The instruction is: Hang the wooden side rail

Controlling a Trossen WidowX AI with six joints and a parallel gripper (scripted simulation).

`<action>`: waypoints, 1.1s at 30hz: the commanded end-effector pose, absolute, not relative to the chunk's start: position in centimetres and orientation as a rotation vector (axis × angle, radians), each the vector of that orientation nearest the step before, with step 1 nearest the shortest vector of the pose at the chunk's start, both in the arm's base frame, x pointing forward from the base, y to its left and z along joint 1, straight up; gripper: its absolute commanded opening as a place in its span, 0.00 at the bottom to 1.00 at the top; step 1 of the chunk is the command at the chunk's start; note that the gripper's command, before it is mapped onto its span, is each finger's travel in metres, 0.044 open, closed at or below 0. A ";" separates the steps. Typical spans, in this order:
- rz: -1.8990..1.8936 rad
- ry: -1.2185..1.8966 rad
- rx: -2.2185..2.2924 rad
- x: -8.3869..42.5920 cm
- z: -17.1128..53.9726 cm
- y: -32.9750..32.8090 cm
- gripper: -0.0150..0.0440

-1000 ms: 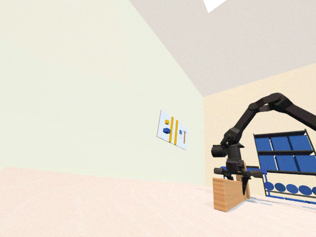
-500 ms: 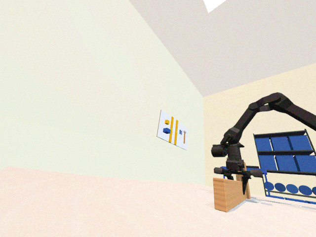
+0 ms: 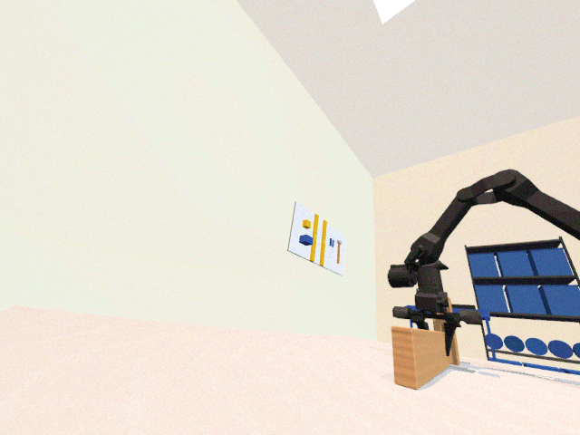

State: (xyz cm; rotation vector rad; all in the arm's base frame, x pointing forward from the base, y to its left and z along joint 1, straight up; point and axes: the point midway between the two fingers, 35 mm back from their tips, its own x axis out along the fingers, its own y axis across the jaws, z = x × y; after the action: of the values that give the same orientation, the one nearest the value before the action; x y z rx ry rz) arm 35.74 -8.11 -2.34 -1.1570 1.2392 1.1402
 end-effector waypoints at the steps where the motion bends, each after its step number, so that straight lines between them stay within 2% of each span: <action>1: 1.131 1.226 -1.169 36.0 -1.6 -8.2 0.25; 33: 1.131 1.226 -1.169 36.0 -1.0 -8.2 0.25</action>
State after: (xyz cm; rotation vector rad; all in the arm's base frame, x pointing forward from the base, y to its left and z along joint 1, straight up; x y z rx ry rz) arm 35.70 -8.10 -1.82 -1.1569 1.2397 1.1422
